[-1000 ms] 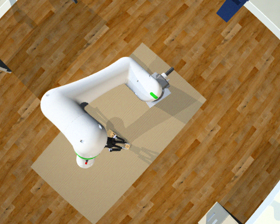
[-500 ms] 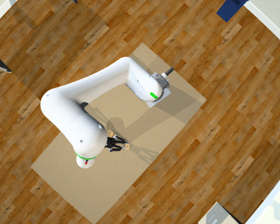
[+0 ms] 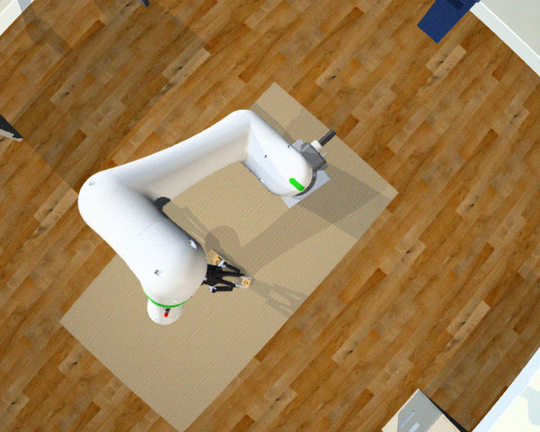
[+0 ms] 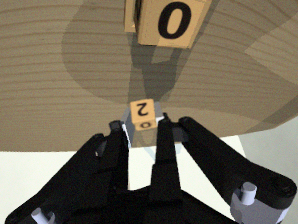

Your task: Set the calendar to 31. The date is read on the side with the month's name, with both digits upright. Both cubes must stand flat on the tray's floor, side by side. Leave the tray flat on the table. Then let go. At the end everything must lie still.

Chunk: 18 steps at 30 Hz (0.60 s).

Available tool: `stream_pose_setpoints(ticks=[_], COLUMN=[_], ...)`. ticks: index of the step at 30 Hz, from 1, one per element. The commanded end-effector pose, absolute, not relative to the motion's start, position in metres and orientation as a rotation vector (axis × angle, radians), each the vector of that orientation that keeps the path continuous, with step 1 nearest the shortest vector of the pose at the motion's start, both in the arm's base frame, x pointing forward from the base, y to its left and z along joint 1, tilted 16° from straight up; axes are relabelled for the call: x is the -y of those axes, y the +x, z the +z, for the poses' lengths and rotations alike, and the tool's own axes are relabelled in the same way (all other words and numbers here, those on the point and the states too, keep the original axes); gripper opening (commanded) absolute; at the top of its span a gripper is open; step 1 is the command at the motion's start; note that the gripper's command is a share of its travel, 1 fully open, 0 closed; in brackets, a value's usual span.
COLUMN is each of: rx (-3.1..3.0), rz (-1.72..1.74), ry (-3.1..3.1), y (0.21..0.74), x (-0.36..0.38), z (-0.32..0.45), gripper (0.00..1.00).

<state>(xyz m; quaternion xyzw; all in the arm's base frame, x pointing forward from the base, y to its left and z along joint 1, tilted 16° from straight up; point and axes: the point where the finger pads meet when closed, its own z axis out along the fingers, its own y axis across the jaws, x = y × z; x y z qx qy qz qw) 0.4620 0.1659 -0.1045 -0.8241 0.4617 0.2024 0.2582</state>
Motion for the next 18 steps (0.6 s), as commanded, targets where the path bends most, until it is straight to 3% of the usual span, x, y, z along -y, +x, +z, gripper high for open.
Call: stream_pose_setpoints(ticks=[1, 18], rx=[-1.252, -1.252], rz=[0.548, 0.548], ry=[-2.234, -2.234], y=[0.4621, 0.4621], x=[-0.1659, -0.1659], z=[-0.1044, -0.1044], gripper=[0.17, 0.27])
